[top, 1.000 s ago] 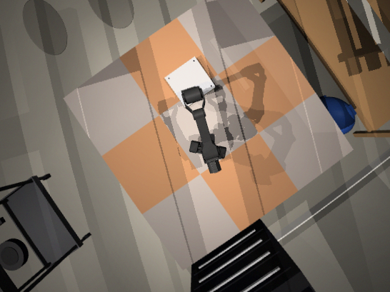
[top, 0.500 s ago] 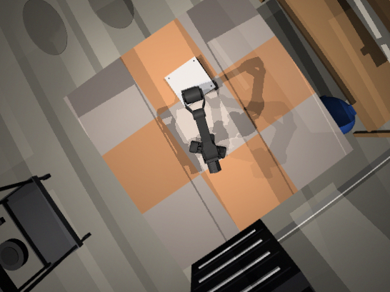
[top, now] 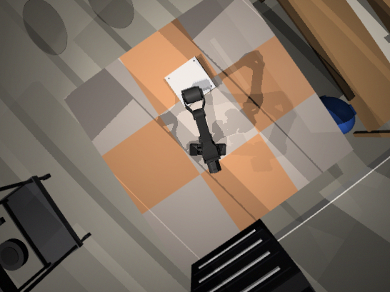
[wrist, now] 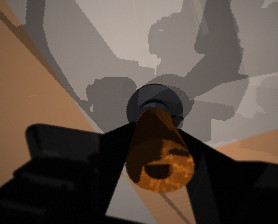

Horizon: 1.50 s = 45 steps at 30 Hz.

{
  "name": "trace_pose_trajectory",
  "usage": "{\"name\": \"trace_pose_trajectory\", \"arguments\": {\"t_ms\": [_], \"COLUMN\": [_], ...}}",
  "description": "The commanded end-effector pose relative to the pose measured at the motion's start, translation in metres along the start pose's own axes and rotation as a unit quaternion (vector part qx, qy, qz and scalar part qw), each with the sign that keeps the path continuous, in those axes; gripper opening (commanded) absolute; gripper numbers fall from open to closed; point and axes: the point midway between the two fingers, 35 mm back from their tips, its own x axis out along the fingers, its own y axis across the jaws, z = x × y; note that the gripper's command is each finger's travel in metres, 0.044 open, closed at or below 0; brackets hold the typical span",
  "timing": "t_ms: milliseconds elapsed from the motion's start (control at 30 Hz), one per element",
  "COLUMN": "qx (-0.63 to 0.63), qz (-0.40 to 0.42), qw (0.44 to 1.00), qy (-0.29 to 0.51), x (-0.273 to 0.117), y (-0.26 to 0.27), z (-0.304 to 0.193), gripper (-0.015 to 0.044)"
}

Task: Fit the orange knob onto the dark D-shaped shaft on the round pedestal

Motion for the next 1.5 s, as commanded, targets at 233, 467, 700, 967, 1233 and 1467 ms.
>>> {"name": "trace_pose_trajectory", "arguments": {"t_ms": [233,467,700,967,1233,1467], "qx": [-0.006,-0.006,-0.006,-0.006,0.058,0.286], "qz": [-0.002,-0.002,-0.002,-0.002,-0.002,-0.003], "qw": [1.000,1.000,1.000,1.000,0.998,0.958], "qy": [0.000,0.000,0.000,0.000,0.000,0.000], "x": [0.0019,0.0018,0.0018,-0.0009,-0.0033,-0.0024], "y": [-0.0008,-0.0007,-0.0005,-0.0003,-0.0006,-0.0010], "z": [-0.0005,-0.0003,0.0000,0.0004,-0.0005,-0.0015], "gripper": [0.0000,0.0000,0.0000,0.0000,0.0000,0.0000]}}
